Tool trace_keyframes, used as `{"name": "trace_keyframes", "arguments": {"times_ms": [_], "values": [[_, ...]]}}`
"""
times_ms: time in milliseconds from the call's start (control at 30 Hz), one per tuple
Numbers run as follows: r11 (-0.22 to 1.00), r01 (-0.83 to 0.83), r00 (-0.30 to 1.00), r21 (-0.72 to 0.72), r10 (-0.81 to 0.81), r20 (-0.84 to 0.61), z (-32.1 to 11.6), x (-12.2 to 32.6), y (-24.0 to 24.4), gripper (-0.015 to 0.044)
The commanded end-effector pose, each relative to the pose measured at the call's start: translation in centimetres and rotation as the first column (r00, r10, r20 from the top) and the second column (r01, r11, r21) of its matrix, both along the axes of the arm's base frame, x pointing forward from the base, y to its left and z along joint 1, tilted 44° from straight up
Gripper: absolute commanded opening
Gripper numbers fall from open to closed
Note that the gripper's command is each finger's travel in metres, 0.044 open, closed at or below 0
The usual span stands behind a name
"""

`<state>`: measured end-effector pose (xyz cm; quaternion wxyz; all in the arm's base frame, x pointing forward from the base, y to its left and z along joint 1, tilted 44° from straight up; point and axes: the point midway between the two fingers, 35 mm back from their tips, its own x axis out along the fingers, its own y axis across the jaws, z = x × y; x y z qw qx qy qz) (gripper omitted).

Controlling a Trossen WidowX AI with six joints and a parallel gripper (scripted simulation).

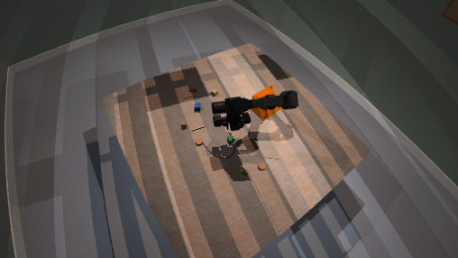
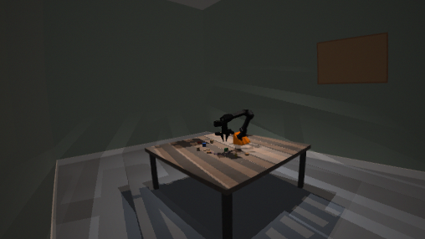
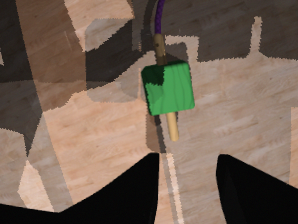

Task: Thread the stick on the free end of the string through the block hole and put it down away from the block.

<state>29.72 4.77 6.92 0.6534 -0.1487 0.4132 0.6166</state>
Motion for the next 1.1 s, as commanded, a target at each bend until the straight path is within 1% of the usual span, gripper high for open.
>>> {"name": "trace_keyframes", "arguments": {"times_ms": [0,400,1067], "values": [[0.988,-0.154,0.980,0.007,0.152,0.130,-0.7,-0.5,-0.4,0.0121],[0.988,-0.154,0.980,0.007,0.152,0.130,-0.9,-0.5,-0.2,0.0121],[0.988,-0.153,0.980,0.005,0.151,0.131,-3.3,-0.6,2.0,0.0121]]}}
